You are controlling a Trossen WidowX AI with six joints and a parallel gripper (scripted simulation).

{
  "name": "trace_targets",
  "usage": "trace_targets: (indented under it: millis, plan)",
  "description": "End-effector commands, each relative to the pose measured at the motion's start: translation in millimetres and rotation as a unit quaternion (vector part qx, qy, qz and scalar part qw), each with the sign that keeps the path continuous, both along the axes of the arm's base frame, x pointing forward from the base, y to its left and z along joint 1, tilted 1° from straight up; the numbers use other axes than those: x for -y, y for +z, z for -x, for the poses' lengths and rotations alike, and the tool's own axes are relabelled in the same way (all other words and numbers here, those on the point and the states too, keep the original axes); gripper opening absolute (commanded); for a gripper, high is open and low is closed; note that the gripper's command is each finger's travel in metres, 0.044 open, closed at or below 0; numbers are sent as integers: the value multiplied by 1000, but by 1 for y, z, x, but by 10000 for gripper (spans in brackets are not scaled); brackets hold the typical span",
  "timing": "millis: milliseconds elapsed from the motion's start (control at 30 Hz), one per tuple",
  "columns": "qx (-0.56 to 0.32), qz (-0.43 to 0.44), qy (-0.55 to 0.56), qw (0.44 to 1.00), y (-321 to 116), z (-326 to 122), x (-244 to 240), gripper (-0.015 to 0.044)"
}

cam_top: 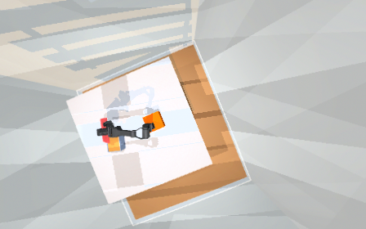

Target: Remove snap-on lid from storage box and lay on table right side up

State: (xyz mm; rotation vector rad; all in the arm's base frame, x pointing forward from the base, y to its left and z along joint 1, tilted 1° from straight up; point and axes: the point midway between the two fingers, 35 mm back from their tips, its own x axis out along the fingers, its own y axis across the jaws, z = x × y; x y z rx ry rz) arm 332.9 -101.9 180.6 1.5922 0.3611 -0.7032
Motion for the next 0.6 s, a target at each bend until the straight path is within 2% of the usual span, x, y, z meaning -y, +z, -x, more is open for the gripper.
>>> trace_targets:
  millis: [0,567]
  plan:
    - [4,2,3,1000,2,3,8,0]
    - [4,4,3,1000,2,15,40,0]
